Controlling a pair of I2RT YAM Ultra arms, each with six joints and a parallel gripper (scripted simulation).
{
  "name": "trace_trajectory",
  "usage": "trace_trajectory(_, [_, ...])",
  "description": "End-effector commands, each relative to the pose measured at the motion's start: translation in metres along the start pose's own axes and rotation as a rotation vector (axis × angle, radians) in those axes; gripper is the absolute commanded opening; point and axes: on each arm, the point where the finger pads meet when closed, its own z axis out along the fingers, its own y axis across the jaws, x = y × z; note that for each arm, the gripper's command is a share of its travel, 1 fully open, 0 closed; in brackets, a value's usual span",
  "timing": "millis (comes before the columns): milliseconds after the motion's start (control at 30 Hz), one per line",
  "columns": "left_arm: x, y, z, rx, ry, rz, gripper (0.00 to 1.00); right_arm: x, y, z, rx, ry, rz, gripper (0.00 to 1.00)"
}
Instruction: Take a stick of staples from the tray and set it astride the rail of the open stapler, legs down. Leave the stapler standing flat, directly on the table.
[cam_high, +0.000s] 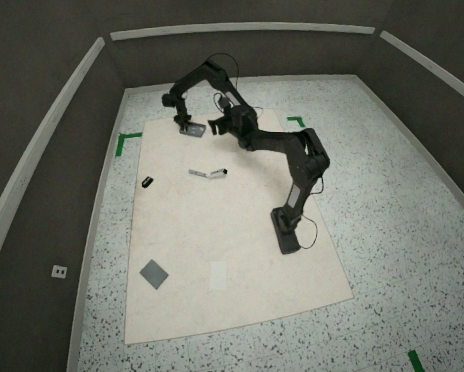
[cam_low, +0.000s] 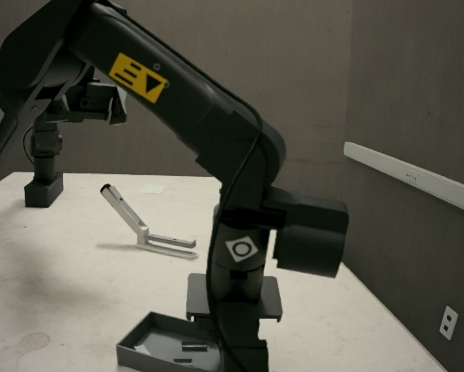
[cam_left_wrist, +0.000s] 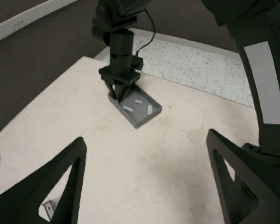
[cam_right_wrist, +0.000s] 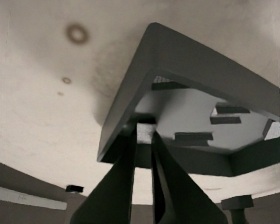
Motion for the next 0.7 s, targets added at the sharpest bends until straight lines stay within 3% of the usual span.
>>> trace_trajectory(0, [-0.007,0.002,-0.002,-0.001,-0.019,-0.001,1.0,0.0,0.004,-0.004,-0.011,-0.001,-0.004,0.0])
trace_trajectory(167, [-0.007,0.002,-0.002,-0.001,-0.019,-0.001,1.0,0.001,0.004,-0.01,-0.009,-0.001,-0.007,0.05])
trace_trajectory(367, [-0.007,0.002,-0.002,-0.001,-0.019,-0.001,1.0,0.013,0.004,-0.051,-0.018,-0.003,-0.009,0.05])
trace_trajectory(667, [-0.004,0.002,-0.002,-0.003,-0.008,-0.001,1.0,0.016,0.003,-0.065,-0.018,-0.003,-0.008,0.05])
